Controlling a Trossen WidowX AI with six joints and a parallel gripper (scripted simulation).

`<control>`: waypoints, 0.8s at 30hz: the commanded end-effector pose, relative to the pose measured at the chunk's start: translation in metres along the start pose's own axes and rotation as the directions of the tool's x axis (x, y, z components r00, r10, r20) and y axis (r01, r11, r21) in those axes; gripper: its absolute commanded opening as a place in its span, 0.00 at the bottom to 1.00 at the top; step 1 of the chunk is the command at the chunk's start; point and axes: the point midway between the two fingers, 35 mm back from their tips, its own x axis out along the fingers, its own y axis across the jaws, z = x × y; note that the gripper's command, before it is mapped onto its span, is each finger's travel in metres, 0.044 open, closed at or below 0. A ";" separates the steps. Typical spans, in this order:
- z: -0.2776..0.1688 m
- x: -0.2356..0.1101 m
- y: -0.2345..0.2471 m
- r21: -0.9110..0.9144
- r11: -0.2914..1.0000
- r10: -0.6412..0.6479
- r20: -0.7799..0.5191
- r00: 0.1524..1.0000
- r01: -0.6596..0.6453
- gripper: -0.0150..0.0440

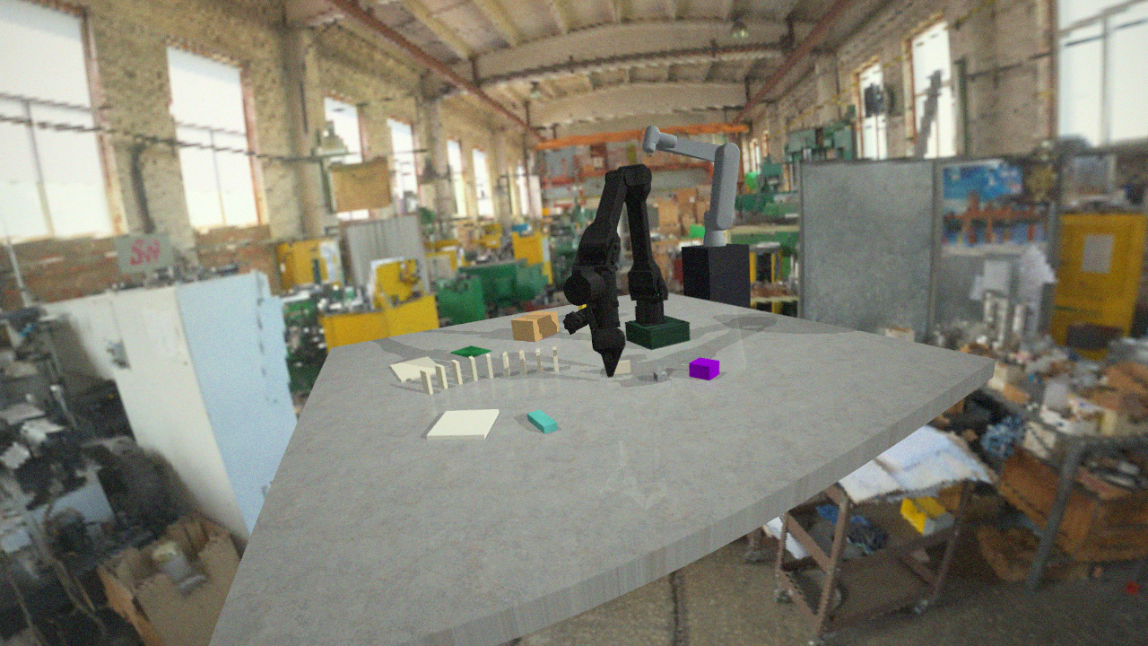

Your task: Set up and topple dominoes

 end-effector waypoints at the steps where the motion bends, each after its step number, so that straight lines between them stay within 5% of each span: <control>1: -0.001 0.006 -0.002 0.002 1.000 -0.006 -0.003 1.000 0.006 1.00; 5: -0.001 0.006 -0.002 0.002 1.000 -0.006 -0.003 1.000 0.006 1.00; 21: -0.001 0.006 -0.002 0.002 1.000 -0.006 -0.003 1.000 0.006 0.29; 24: -0.001 0.006 -0.002 0.002 1.000 -0.006 -0.003 1.000 0.006 0.29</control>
